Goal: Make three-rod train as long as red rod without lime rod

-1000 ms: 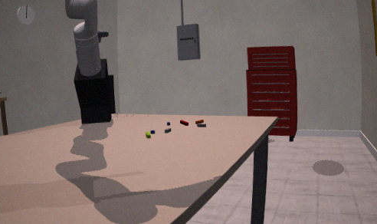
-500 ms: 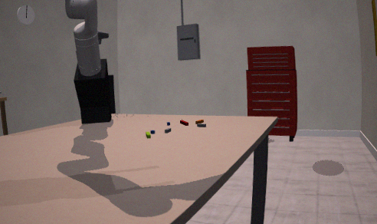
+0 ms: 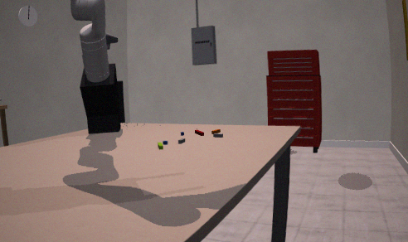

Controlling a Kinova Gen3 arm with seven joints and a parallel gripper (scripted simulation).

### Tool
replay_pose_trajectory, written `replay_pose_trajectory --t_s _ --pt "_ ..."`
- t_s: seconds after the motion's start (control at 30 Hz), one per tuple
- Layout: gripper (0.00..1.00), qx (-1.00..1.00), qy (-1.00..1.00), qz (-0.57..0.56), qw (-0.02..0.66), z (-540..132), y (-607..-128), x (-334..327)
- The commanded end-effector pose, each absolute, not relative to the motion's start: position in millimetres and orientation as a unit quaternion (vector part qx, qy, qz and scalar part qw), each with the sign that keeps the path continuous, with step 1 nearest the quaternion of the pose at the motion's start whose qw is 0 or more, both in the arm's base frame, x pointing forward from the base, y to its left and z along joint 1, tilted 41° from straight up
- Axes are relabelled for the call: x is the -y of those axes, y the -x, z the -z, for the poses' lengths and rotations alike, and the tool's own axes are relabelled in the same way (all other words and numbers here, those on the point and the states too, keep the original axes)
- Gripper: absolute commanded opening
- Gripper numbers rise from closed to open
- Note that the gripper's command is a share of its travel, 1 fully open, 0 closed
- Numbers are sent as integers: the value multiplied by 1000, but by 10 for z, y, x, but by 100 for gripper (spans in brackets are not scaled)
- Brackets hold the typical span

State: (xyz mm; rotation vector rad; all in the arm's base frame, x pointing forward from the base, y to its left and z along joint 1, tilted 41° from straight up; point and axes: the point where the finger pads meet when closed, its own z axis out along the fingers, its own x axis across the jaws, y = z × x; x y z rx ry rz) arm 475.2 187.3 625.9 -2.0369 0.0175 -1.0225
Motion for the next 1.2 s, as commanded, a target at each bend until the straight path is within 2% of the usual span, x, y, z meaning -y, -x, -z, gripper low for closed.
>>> replay_pose_trajectory --t_s 0.0,1.17 --pt "100 -25 814 398 422 -6168 -4778 -2017" --pt "100 -107 821 355 433 -5690 -4909 -2469"
